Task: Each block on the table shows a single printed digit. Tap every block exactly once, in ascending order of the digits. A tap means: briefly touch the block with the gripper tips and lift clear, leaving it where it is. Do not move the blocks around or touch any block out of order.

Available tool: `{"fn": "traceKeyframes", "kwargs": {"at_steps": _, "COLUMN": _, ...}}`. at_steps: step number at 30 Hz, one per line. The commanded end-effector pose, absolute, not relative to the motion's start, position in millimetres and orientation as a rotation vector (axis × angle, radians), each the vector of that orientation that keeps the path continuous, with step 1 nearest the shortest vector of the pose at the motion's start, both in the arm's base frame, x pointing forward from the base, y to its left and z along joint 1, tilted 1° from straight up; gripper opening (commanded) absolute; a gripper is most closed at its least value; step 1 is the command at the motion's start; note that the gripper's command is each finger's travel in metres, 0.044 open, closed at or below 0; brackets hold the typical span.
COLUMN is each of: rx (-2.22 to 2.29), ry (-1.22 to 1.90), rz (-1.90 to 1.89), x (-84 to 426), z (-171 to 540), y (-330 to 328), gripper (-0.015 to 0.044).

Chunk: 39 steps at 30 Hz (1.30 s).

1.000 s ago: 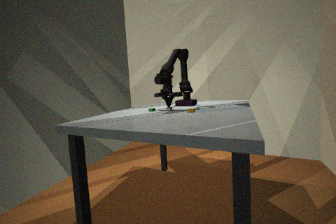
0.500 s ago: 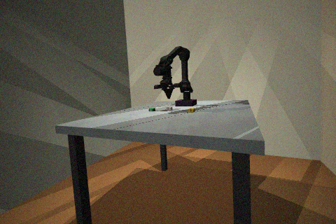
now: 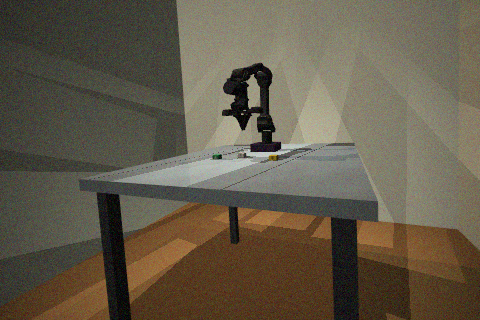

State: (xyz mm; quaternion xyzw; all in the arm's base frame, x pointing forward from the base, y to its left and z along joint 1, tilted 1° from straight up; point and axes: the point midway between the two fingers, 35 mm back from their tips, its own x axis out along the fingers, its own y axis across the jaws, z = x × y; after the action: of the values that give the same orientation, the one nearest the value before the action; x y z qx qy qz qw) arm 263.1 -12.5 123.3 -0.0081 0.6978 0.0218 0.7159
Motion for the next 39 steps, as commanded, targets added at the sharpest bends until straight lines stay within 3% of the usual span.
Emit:
{"fn": "traceKeyframes", "kwargs": {"at_steps": 1, "rx": 0.000, "ry": 1.550, "rz": 0.048, "x": 279, "z": 125, "y": 23, "gripper": 0.0020}}
{"fn": "traceKeyframes", "kwargs": {"at_steps": 11, "rx": -0.031, "ry": 1.553, "rz": 0.078, "x": 294, "z": 126, "y": 143, "gripper": 0.0020}}
{"fn": "traceKeyframes", "kwargs": {"at_steps": 18, "rx": -0.032, "ry": 1.553, "rz": 0.078, "x": 294, "z": 124, "y": 144, "gripper": 0.0020}}
{"fn": "traceKeyframes", "kwargs": {"at_steps": 24, "rx": -0.032, "ry": 1.553, "rz": 0.078, "x": 295, "z": 48, "y": 147, "gripper": 0.0020}}
{"fn": "traceKeyframes", "kwargs": {"at_steps": 39, "rx": -0.032, "ry": 1.553, "rz": 0.078, "x": 296, "z": 33, "y": 147, "gripper": 0.0020}}
